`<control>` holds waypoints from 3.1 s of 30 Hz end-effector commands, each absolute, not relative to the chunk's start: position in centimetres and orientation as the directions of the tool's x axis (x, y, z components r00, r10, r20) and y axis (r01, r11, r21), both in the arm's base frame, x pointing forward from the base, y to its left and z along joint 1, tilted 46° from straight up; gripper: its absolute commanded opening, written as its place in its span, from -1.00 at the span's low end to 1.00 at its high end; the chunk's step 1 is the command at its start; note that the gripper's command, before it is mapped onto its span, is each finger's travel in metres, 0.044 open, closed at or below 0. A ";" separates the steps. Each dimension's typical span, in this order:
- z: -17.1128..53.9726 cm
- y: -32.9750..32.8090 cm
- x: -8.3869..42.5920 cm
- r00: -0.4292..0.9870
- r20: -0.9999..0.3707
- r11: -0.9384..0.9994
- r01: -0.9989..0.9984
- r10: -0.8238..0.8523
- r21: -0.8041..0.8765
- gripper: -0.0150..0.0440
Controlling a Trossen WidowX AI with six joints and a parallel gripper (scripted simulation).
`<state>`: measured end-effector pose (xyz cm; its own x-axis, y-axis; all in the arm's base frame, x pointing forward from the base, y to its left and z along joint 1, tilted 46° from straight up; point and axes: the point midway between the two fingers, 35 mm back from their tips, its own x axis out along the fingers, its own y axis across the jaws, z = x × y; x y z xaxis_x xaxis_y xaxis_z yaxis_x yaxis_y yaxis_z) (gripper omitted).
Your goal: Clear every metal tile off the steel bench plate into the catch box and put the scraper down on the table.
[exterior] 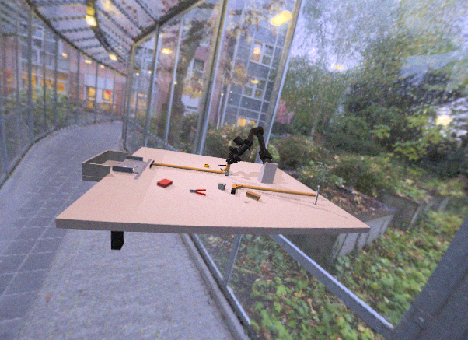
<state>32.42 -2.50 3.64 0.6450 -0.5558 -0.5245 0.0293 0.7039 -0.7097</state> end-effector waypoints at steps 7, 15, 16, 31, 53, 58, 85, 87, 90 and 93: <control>5.0 -1.2 30.8 0.643 -0.523 0.704 0.035 -0.559 -0.709 1.00; 6.1 -0.2 29.3 0.646 -0.519 0.701 0.036 -0.560 -0.712 1.00; 6.2 -0.2 29.2 0.646 -0.518 0.701 0.036 -0.560 -0.712 1.00; 8.9 3.1 29.7 0.738 -0.449 0.680 0.018 -0.504 -0.733 1.00; 14.8 9.8 28.8 0.887 -0.301 0.655 0.003 -0.351 -0.755 1.00; 16.0 11.2 28.3 0.909 -0.274 0.657 0.001 -0.315 -0.754 1.00; 22.7 18.0 23.2 0.986 -0.135 0.696 -0.032 -0.094 -0.718 1.00; 23.1 18.3 22.8 0.988 -0.128 0.699 -0.035 -0.081 -0.714 1.00; 23.4 18.5 22.5 0.990 -0.122 0.702 -0.038 -0.071 -0.711 1.00; 23.4 18.6 22.5 0.990 -0.124 0.702 -0.039 -0.070 -0.711 1.00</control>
<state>22.65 18.50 23.05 0.9892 -0.0705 -0.1288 -0.0428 0.7005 -0.7124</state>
